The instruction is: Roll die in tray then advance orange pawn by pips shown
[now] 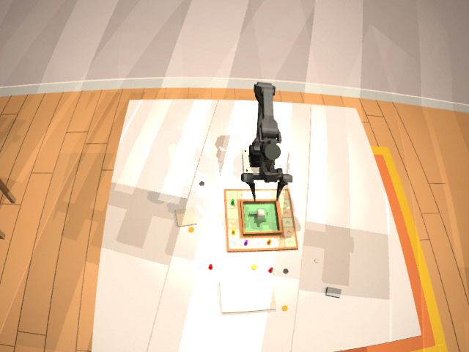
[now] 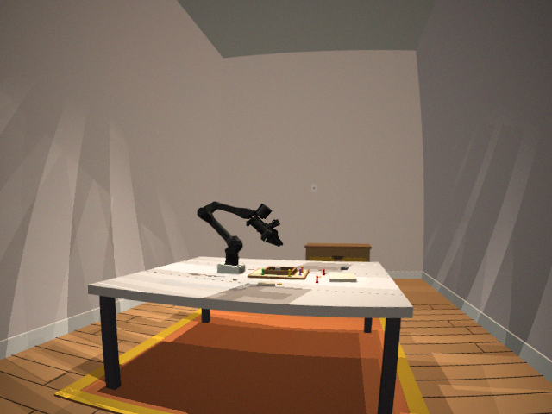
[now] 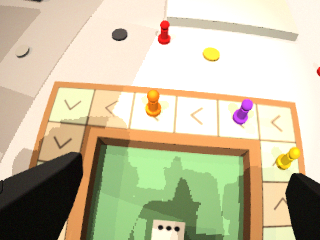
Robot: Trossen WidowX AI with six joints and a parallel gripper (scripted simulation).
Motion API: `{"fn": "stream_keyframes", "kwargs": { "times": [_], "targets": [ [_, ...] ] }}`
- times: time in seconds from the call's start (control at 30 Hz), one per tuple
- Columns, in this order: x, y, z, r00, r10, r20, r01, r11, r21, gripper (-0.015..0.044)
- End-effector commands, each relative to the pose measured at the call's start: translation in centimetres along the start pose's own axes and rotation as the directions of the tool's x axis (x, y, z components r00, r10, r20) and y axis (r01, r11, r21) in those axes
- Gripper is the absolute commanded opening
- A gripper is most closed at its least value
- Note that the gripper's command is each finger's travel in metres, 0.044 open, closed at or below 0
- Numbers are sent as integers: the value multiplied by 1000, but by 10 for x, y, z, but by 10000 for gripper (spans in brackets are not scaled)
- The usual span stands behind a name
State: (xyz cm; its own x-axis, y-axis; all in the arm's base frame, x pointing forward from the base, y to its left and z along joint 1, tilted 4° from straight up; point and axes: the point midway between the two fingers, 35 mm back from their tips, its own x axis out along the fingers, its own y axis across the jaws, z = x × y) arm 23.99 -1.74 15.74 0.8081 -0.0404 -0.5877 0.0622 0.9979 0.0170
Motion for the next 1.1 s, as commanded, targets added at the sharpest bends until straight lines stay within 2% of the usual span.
{"fn": "stream_keyframes", "kwargs": {
  "times": [0.0, 0.2, 0.47, 0.53, 0.63, 0.67, 0.7, 0.8, 1.0, 1.07],
  "targets": [
    [1, 1, 0, 997, 5, -80, -5, 1000, -2, 440],
    [17, 1, -4, 926, 4, -378, -5, 1000, 0, 440],
    [37, 1, -13, 724, 1, -690, -5, 1000, -3, 440],
    [40, 1, -14, 685, 0, -729, -5, 1000, -4, 440],
    [40, 1, -15, 680, 0, -734, -5, 1000, -4, 440],
    [38, 2, -14, 724, 6, -689, -5, 1000, 3, 440],
    [38, 2, -14, 724, 6, -689, -5, 1000, 3, 440],
    [50, 4, -3, 717, 6, -697, 7, 1000, 16, 361],
    [107, 15, 30, 688, 5, -725, 61, 996, 65, 204],
    [128, 20, 37, 678, 4, -735, 81, 994, 80, 200]
  ]
}}
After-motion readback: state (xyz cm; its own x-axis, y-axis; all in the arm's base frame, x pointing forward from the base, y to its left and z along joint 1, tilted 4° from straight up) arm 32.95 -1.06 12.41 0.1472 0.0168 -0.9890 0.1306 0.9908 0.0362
